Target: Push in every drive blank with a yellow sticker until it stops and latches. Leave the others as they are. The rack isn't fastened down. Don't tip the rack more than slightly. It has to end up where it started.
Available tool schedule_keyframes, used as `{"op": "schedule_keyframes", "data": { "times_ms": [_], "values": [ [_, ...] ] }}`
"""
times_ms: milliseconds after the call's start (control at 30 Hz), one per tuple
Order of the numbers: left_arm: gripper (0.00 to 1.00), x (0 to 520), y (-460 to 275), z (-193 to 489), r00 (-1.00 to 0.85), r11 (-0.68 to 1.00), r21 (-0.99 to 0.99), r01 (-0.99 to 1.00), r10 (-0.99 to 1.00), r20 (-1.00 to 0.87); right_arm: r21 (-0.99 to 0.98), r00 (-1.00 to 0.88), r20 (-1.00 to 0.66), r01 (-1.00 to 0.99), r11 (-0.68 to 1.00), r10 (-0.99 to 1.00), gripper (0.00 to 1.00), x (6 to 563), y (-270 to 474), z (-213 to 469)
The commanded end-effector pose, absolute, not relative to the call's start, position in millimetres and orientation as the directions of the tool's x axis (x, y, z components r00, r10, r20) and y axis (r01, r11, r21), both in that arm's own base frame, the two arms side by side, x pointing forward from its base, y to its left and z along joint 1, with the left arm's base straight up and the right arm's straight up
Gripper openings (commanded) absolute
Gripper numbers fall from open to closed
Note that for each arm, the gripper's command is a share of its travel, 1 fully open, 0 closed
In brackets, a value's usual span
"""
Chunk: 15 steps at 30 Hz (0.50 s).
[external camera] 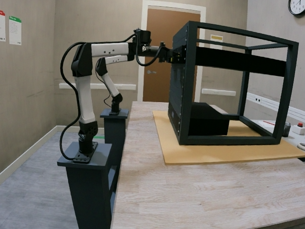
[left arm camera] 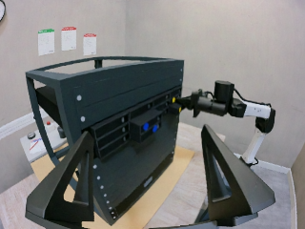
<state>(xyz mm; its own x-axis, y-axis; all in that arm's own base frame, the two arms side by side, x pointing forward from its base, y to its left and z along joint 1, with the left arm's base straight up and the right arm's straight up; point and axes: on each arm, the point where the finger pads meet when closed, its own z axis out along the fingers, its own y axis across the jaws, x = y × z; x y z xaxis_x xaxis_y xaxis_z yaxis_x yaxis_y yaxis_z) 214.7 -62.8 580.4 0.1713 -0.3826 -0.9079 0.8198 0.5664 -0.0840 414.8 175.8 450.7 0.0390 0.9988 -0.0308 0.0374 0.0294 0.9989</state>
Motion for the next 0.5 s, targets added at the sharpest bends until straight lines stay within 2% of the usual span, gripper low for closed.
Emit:
{"op": "schedule_keyframes", "data": {
  "times_ms": [0,467],
  "values": [
    [1.0,209,-65,588,0.199,0.572,-0.049,0.819,-0.363,-0.91,1.0,0.039,0.019,-0.024,-0.019,0.999,0.0,438,171,469],
    [1.0,213,-62,591,0.2,0.577,-0.064,0.814,-0.382,-0.902,1.0,0.078,0.009,-0.021,-0.008,0.997,0.0,365,168,452]
  ]
}}
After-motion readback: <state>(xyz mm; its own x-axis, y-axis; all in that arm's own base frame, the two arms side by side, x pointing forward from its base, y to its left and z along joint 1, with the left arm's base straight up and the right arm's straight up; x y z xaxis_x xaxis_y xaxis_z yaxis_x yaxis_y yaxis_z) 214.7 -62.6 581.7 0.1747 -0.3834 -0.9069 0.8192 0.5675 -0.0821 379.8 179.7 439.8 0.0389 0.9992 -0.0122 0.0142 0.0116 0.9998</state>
